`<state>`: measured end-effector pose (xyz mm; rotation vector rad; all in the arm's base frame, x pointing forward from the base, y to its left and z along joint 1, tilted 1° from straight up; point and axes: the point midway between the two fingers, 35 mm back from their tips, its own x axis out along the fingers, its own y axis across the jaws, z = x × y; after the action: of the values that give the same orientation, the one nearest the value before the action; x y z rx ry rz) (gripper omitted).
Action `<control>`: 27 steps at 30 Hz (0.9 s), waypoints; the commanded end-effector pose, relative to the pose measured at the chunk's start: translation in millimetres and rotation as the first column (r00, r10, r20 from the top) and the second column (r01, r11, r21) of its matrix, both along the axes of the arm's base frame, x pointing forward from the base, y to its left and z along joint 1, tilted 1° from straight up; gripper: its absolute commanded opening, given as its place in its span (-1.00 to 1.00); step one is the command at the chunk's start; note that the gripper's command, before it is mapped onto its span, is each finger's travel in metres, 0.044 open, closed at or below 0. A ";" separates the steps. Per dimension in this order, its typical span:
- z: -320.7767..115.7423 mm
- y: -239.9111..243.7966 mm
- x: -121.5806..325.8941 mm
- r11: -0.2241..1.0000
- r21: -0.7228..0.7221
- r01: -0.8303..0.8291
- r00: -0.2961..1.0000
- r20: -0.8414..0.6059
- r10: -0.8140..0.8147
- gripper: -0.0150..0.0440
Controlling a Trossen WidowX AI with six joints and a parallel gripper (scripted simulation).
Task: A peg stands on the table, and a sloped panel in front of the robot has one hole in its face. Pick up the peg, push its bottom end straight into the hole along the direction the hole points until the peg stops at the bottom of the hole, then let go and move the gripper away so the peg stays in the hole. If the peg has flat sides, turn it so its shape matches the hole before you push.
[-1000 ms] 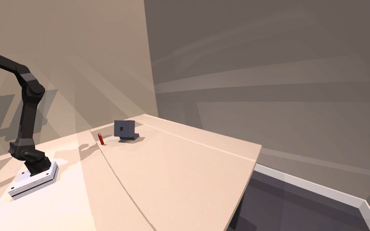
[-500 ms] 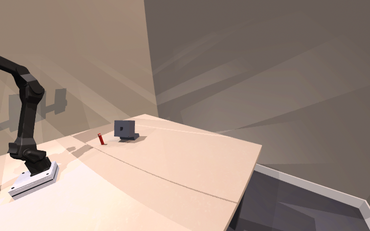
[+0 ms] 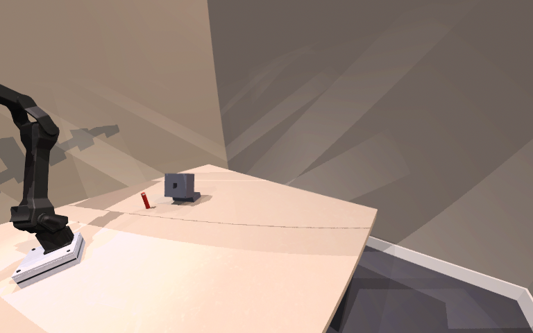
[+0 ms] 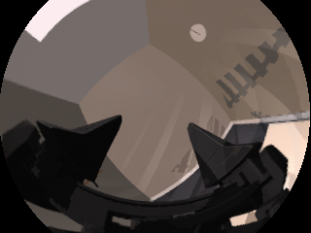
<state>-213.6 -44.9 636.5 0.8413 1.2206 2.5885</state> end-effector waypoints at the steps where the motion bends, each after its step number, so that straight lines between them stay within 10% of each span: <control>1: -4.5 -22.4 -5.2 0.997 0.055 -0.059 0.998 0.021 0.058 1.00; 27: -26.2 -142.2 16.8 0.867 0.246 -0.434 0.901 0.105 0.421 1.00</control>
<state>-202.2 -175.9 613.4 0.6153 1.1586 3.1213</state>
